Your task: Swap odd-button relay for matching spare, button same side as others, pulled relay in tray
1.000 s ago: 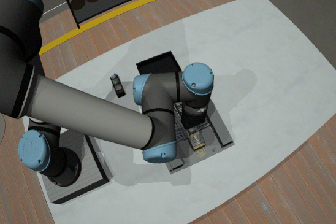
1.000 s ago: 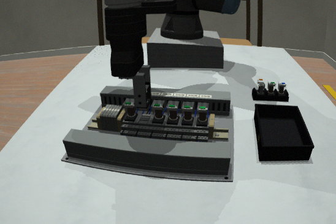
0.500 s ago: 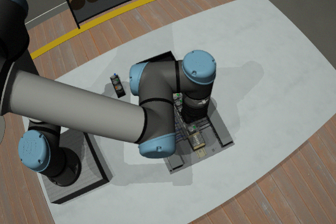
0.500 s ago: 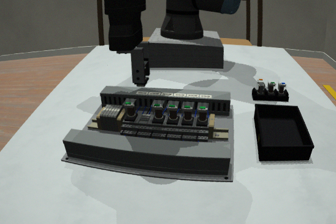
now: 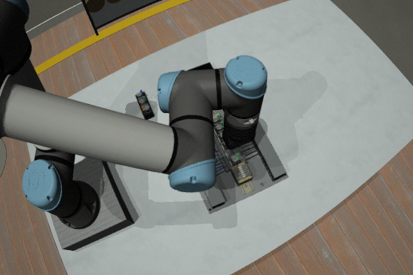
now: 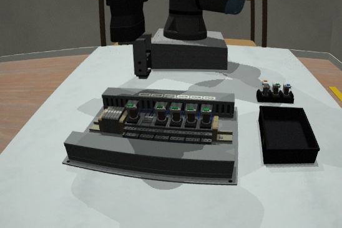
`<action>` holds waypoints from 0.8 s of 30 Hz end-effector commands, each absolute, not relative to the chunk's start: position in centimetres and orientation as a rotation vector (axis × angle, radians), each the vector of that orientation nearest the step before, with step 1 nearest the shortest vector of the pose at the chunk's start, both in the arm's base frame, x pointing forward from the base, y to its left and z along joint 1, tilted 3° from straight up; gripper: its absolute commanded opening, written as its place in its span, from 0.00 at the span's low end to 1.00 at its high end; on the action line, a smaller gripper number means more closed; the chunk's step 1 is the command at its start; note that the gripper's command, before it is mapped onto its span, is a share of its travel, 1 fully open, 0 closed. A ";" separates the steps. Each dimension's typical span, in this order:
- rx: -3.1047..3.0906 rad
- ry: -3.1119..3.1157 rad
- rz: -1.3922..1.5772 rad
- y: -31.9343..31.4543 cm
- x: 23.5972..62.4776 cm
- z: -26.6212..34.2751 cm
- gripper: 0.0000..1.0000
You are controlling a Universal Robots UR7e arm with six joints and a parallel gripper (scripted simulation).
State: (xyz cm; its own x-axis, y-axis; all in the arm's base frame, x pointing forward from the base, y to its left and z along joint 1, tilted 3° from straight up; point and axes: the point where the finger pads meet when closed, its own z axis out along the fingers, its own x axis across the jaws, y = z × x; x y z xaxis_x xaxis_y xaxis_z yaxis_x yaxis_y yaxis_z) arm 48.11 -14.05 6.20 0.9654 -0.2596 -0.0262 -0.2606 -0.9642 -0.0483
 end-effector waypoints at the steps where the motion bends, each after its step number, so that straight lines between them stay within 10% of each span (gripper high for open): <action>1: -3.064 0.406 0.027 -14.1 48.2 6.7 0.00; 24: -3.064 0.406 0.027 -14.1 48.2 5.9 0.00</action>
State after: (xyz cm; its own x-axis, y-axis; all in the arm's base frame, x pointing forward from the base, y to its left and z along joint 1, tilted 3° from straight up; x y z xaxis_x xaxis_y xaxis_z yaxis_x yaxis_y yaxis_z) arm 48.11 -14.04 5.82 0.9654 -0.2596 -0.0262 -0.2606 -0.9642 -0.0483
